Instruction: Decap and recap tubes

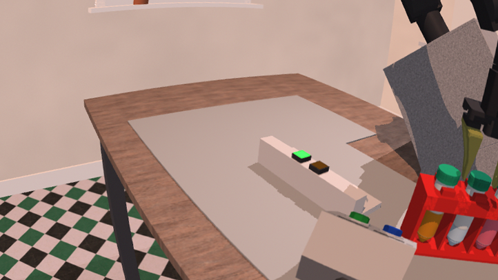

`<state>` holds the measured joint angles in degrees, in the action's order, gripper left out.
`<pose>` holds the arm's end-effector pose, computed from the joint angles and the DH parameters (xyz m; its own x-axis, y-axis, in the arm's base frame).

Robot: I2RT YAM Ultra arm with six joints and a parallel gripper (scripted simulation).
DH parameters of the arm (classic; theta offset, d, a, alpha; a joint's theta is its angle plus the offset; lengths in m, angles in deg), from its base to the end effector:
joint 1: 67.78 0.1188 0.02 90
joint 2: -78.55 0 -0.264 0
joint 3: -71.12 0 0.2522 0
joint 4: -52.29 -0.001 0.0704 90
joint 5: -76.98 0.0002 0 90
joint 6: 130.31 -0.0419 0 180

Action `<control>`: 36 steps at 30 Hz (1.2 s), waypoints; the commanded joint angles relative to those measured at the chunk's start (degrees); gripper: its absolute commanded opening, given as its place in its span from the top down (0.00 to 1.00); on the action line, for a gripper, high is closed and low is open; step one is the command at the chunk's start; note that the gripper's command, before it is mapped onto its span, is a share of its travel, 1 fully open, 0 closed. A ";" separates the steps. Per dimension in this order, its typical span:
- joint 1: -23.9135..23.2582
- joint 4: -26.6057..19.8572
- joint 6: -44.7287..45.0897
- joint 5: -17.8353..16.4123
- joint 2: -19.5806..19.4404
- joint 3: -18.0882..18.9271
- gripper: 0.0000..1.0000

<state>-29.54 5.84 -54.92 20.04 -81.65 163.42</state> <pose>0.2645 0.1806 -0.1215 -0.8678 -0.4147 0.2736 -0.4924 0.6445 -0.5849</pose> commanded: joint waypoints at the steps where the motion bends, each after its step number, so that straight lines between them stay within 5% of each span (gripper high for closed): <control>1: 1.35 -1.56 -0.94 -0.25 1.37 0.48 0.51; 17: 4.33 -8.39 -4.12 -1.53 4.85 2.15 0.51; 22: -1.32 -7.98 21.87 0.83 8.99 0.88 0.51; 36: -3.23 -6.69 24.02 1.57 9.39 0.40 0.51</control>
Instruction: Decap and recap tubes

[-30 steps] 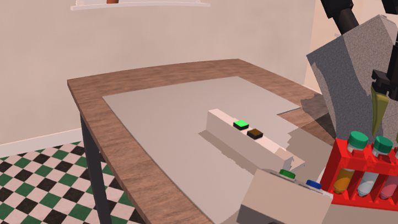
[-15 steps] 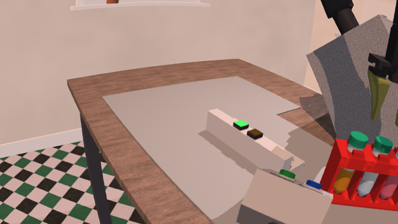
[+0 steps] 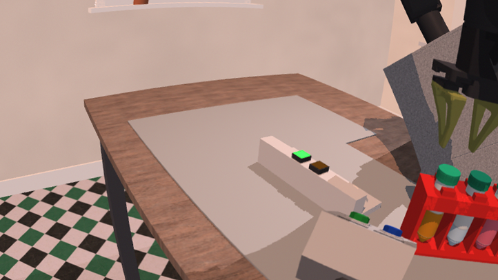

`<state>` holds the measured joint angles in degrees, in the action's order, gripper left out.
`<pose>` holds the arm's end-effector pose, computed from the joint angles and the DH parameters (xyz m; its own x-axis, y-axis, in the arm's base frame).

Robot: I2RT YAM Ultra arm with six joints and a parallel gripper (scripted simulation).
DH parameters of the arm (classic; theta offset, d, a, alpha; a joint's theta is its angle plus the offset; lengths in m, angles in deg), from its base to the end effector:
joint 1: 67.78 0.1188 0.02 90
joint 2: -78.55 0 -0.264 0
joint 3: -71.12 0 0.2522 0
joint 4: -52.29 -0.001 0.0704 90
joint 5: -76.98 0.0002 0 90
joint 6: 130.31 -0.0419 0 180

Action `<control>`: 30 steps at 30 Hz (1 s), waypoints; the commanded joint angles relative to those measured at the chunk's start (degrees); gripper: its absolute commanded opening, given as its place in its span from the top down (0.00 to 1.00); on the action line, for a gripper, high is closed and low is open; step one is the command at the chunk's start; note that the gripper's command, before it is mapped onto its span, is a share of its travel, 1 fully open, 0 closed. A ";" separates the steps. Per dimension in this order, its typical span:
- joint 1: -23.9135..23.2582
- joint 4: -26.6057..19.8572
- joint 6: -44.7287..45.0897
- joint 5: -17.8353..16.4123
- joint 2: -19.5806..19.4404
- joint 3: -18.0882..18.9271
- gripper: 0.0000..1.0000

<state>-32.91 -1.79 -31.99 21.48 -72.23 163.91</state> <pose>0.2956 0.1783 -0.0633 -0.6589 -0.6045 0.4477 -0.7490 0.4720 -0.4650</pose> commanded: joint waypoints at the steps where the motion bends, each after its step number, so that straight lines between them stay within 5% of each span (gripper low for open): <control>1: -0.14 1.58 1.40 0.23 -0.32 -0.26 0.51; 10: -2.61 7.16 4.23 1.10 -3.05 -1.50 0.51; 30: -3.01 8.02 4.69 1.24 -3.48 -1.66 0.51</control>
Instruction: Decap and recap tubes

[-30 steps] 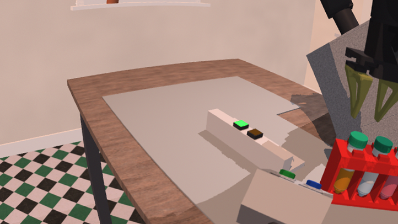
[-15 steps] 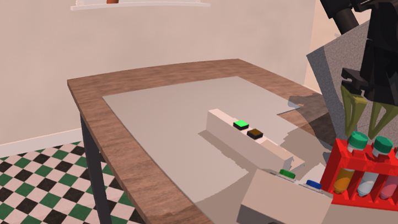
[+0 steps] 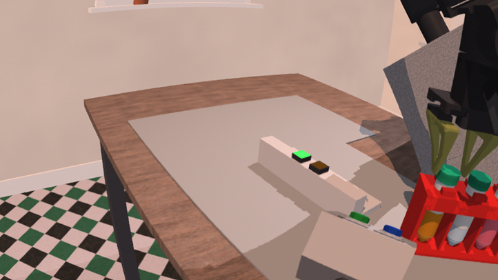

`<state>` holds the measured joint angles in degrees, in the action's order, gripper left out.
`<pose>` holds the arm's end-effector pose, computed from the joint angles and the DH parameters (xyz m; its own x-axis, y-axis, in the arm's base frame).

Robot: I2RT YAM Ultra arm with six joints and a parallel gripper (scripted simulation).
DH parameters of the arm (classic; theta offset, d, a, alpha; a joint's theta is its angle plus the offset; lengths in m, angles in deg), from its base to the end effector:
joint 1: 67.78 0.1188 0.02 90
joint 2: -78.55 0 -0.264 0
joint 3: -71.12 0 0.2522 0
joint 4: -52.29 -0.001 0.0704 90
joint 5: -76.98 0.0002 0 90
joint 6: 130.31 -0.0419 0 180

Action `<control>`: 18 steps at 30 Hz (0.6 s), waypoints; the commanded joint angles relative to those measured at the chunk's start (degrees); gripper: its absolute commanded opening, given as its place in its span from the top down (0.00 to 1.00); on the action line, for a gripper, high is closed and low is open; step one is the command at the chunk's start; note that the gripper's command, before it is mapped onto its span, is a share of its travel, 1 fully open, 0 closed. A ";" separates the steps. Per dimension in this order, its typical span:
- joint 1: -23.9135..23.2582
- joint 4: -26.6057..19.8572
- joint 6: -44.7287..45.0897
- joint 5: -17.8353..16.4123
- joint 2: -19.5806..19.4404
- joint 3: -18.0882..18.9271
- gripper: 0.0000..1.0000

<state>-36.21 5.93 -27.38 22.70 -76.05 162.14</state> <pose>0.2976 0.1553 -0.0919 -0.6475 -0.6111 0.4552 -0.7588 0.4625 -0.4586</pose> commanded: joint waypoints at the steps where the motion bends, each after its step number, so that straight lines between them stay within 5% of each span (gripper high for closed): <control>1: 0.25 0.38 0.13 0.03 0.30 0.11 0.51; 17: -0.29 1.53 0.76 0.21 -0.32 -0.06 0.51; 18: -0.30 1.55 0.76 0.21 -0.32 -0.07 1.00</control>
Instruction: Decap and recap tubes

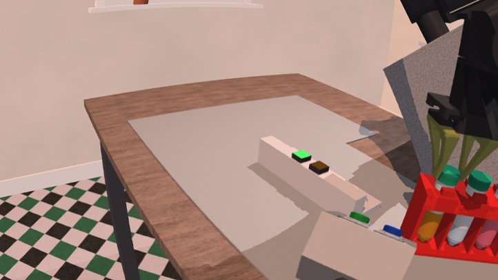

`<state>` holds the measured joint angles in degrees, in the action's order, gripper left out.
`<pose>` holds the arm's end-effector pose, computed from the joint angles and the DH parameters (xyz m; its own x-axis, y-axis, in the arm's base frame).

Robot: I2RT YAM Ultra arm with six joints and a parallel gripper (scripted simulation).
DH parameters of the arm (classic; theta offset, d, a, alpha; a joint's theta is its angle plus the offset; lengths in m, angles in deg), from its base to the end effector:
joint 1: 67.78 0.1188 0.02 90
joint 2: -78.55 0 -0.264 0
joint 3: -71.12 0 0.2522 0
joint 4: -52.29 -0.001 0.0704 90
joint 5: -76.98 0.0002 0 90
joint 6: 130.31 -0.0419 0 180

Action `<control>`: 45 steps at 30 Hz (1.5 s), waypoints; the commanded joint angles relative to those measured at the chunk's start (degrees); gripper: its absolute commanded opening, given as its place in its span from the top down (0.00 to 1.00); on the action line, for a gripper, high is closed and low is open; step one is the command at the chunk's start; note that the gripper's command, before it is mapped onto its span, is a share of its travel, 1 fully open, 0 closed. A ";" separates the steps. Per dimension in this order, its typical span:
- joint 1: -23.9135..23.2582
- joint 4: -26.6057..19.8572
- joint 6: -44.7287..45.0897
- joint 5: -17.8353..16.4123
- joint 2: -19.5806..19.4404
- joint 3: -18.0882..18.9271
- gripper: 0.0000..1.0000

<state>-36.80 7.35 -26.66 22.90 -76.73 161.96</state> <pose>0.2983 0.1516 -0.0967 -0.6482 -0.6121 0.4531 -0.7581 0.4627 -0.4595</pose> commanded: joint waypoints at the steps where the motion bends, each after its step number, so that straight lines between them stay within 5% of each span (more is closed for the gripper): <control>1: 0.29 0.13 0.04 0.02 0.36 0.10 1.00; 16: 0.29 0.14 -2.24 0.02 0.37 0.09 1.00; 45: 0.28 0.15 -27.94 0.03 0.37 0.08 1.00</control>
<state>-36.80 6.82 -49.32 22.92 -76.73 161.96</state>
